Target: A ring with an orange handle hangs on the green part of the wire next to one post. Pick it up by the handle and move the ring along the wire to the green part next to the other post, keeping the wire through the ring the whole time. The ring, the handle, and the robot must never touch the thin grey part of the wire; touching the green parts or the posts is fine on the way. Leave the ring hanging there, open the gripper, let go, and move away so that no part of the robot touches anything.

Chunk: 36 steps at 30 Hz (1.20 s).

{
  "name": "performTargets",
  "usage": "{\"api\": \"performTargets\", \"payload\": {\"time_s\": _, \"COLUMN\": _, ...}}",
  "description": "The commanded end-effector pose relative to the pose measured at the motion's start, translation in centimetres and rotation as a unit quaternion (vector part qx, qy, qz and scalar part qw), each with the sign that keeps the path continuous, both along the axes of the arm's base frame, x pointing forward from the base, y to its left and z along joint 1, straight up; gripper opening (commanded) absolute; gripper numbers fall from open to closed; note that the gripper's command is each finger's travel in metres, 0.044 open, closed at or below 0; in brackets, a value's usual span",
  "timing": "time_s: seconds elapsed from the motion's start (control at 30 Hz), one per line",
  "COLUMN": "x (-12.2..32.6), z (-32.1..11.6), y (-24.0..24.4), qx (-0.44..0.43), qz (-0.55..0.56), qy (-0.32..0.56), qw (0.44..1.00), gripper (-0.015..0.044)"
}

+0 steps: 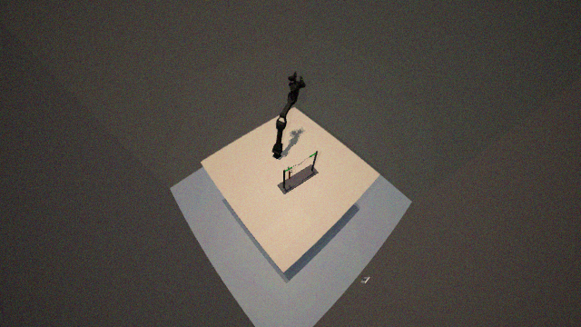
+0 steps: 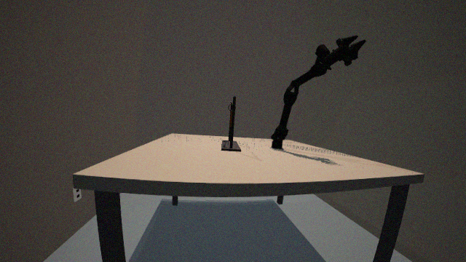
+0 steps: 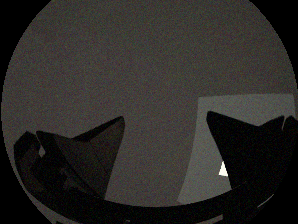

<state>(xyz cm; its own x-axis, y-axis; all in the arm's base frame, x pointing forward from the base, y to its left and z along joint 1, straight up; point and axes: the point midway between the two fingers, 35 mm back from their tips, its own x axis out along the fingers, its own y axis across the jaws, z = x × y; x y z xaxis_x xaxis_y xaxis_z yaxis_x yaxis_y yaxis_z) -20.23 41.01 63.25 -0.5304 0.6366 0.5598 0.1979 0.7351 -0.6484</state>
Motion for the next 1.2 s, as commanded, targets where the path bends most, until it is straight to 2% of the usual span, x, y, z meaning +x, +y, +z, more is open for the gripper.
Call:
{"api": "performTargets", "payload": {"time_s": 0.0, "x": 0.1, "z": 0.0, "y": 0.0, "qx": -0.001, "qz": 0.0, "qy": 0.0, "qw": 1.0, "gripper": 0.0374}}
{"api": "performTargets", "payload": {"time_s": 0.13, "x": 2.2, "z": -0.4, "y": 1.0, "qx": -0.014, "qz": -0.012, "qy": 0.012, "qw": 1.0, "gripper": 0.0269}}
{"api": "performTargets", "payload": {"time_s": 0.27, "x": 6.5, "z": -1.1, "y": 2.5, "qx": -0.039, "qz": -0.034, "qy": 0.035, "qw": 0.998, "gripper": 0.0164}}
{"api": "performTargets", "payload": {"time_s": 0.73, "x": 22.3, "z": -3.9, "y": 4.0, "qx": -0.111, "qz": -0.116, "qy": 0.141, "qw": 0.977, "gripper": 0.016}}
{"api": "performTargets", "payload": {"time_s": 1.17, "x": 37.5, "z": -7.1, "y": -0.3, "qx": -0.146, "qz": -0.194, "qy": 0.272, "qw": 0.931, "gripper": 0.016}}
